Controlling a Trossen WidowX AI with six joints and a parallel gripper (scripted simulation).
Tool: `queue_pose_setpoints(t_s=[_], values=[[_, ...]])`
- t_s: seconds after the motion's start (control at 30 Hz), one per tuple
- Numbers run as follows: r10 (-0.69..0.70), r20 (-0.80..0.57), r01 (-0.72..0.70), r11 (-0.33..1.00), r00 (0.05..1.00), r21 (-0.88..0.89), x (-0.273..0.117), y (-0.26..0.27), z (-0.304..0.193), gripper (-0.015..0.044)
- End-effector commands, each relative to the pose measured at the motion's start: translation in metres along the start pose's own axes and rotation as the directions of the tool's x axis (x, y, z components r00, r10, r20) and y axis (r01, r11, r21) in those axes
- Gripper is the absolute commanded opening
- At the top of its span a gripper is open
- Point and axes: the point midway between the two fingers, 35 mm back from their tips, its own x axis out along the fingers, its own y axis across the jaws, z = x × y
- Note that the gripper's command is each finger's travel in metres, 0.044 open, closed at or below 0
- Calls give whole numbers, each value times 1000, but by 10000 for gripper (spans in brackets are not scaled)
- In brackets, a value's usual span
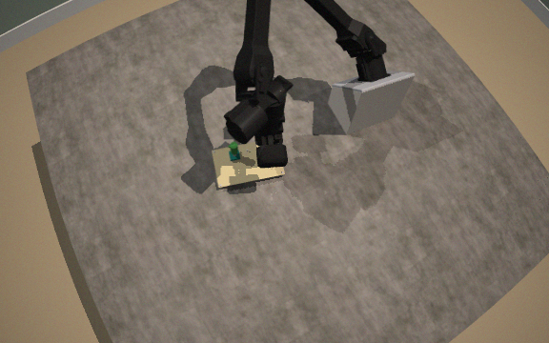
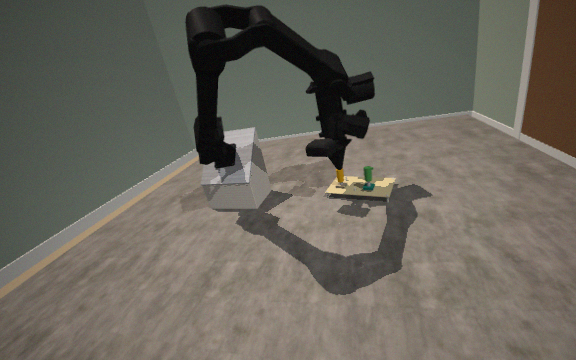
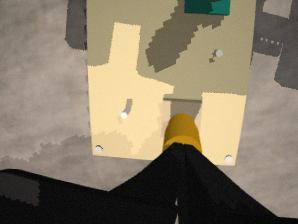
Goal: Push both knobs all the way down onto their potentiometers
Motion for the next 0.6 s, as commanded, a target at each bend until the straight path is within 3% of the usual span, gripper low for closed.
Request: queue_pose_setpoints(t_s=[0.0, 0.57], values=[[-11, -17, 12, 1000, 1000, 19, 14, -2, 1, 0], [-10, -17, 10, 1000, 1000, 19, -1, -1, 2, 0]])
